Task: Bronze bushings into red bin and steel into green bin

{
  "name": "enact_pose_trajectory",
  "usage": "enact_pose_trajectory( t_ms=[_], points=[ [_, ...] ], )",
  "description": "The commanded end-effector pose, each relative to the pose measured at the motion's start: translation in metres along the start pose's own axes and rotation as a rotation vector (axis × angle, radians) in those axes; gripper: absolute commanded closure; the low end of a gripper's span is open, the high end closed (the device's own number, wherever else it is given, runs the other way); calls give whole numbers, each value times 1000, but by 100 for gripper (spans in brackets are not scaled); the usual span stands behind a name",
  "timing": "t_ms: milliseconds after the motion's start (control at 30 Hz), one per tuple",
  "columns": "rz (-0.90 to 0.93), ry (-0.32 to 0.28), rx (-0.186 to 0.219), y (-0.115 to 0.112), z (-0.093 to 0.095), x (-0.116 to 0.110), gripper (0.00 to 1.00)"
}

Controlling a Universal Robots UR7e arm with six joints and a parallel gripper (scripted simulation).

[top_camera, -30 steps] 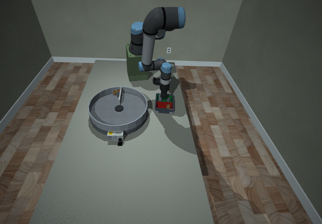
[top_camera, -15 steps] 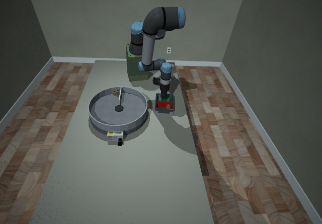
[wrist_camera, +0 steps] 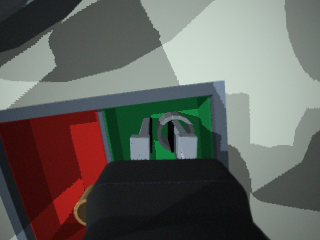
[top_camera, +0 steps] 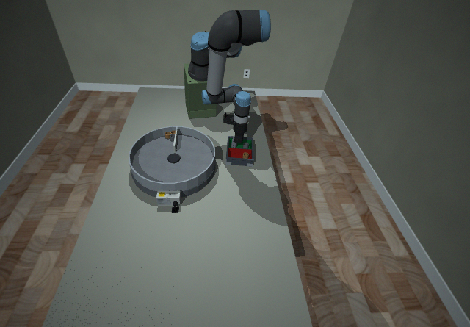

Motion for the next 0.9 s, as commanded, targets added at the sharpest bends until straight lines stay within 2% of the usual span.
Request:
enact_pose_trajectory(
  t_ms=[0,867],
  points=[
    [0,-1,1,0,-2,0,58],
    [0,-1,1,1,-11,0,58]
  ],
)
Point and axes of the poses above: the point where the finger pads meet when closed, its own z axis out along the fingers, its own y axis across the jaws, x = y × z, the point moved 3 cm from there along -z, back along the fingers, and after that the axes turned 15 degrees about z, right-handed, at the moved point
